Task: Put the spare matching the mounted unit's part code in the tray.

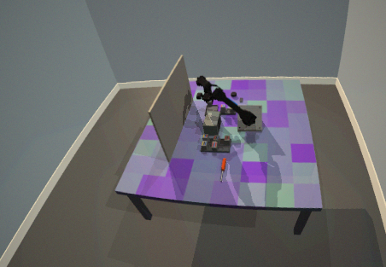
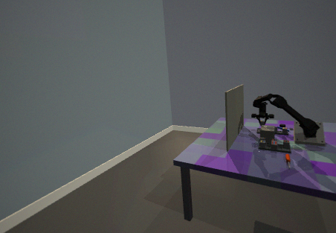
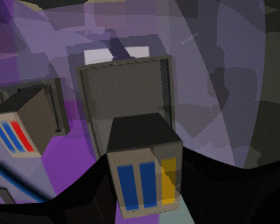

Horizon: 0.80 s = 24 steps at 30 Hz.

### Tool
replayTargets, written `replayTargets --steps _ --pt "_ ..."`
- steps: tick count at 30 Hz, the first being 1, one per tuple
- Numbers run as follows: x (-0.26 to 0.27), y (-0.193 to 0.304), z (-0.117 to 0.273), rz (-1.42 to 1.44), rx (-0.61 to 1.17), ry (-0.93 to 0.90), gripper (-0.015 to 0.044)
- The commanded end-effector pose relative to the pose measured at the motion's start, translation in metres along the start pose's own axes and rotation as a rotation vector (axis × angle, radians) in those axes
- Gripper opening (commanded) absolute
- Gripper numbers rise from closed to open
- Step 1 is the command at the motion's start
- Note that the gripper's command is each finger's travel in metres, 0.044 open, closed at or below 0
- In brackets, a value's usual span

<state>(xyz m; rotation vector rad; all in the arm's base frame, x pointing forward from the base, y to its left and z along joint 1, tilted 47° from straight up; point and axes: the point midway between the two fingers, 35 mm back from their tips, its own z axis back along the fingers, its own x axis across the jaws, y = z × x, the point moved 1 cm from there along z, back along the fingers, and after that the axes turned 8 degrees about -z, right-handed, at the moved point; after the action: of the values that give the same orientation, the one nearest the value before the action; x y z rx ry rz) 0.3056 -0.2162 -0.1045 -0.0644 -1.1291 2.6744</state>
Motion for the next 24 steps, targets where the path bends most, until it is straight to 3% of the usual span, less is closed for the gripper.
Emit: replayTargets --steps 1,24 --pt "0.000 0.000 -0.004 -0.006 -0.004 0.004 0.0000" --pt "0.001 -0.001 -0.023 -0.006 -0.005 0.004 0.0000"
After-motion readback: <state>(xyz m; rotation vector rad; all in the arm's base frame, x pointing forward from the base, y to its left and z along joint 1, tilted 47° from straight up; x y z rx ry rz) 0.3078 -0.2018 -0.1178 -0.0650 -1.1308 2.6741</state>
